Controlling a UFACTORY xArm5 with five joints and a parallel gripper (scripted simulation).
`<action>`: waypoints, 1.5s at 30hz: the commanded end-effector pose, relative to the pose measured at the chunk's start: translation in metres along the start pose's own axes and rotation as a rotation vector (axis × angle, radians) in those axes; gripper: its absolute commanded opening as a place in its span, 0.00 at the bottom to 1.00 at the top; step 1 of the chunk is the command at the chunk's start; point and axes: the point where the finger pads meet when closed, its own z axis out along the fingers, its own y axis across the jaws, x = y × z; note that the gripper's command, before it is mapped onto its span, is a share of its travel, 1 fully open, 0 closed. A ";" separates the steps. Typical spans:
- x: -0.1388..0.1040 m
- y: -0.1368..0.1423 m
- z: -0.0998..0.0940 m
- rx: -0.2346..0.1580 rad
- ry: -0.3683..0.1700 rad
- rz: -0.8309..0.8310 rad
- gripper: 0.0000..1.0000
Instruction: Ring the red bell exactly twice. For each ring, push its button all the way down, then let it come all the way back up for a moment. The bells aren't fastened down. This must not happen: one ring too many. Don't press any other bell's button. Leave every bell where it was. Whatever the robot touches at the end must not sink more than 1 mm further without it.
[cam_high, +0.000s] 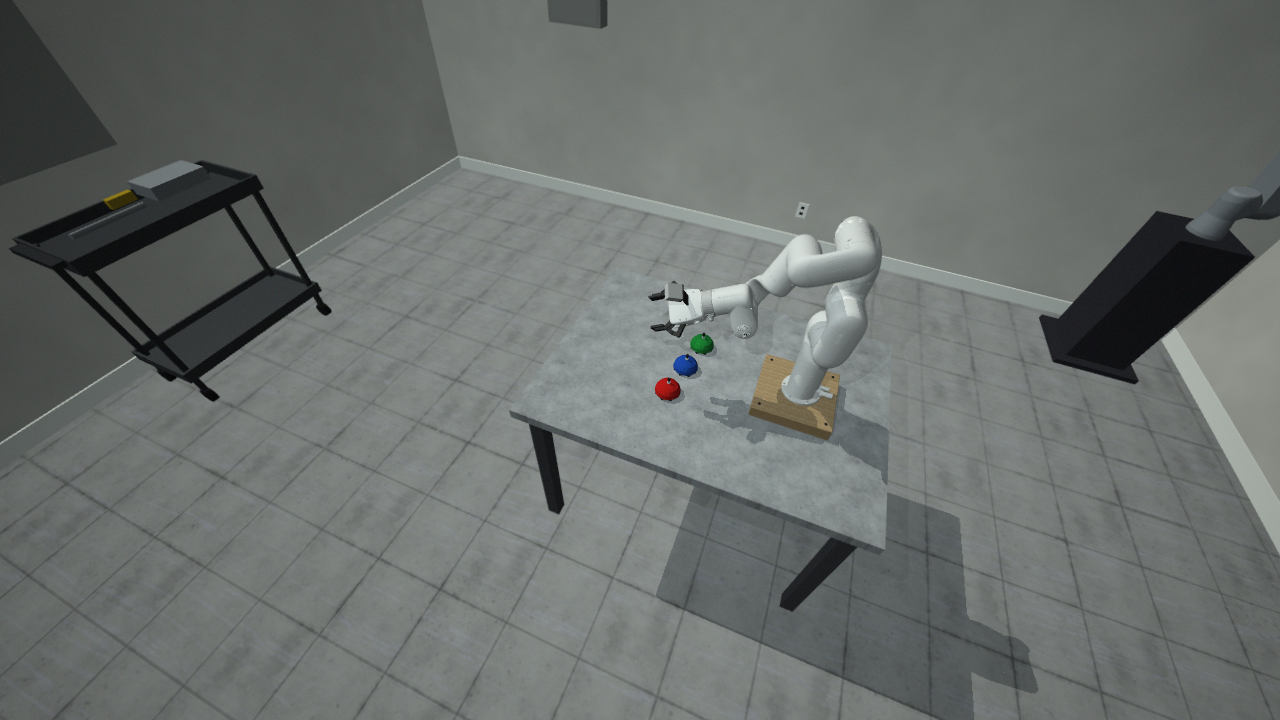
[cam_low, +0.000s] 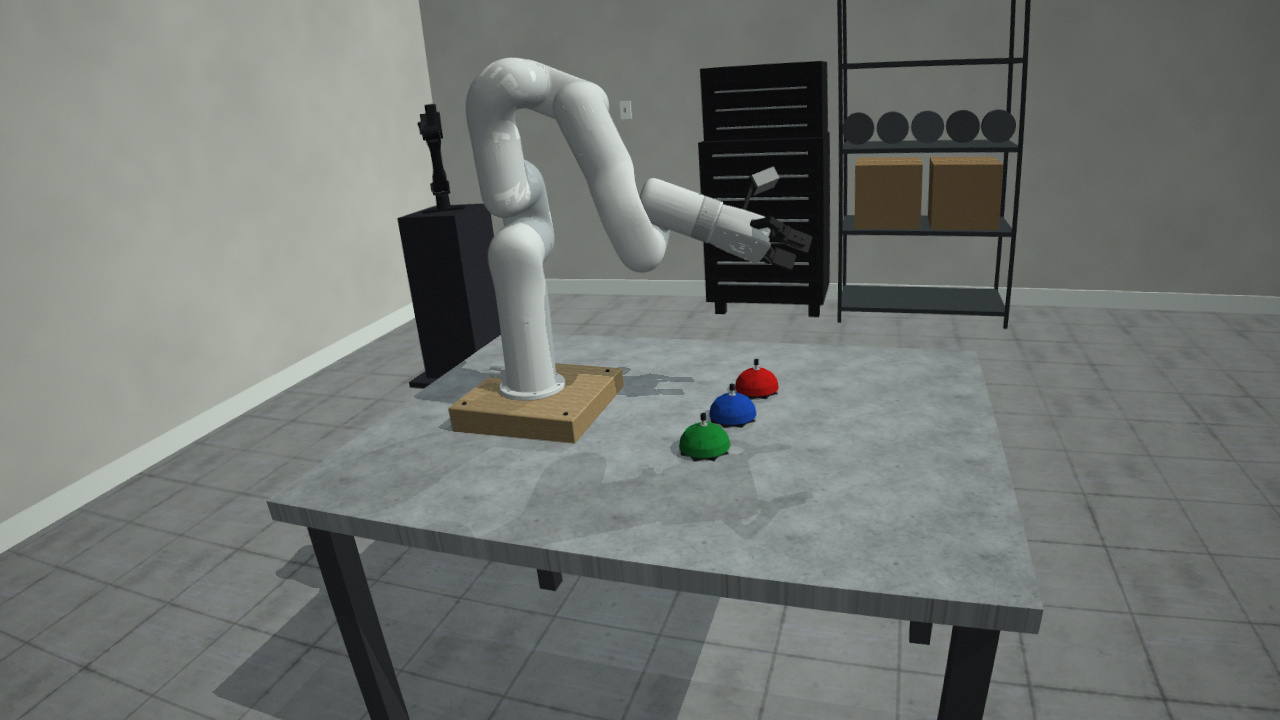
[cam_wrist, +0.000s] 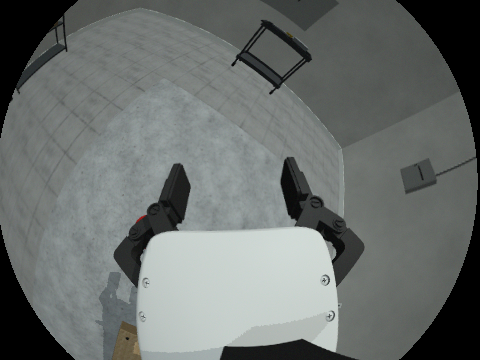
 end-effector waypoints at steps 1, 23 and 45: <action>-0.012 -0.019 0.024 0.106 -0.121 -0.066 1.00; -0.059 -0.085 0.039 0.485 -0.458 -0.296 1.00; -0.089 -0.129 -0.015 0.919 -0.737 -0.514 1.00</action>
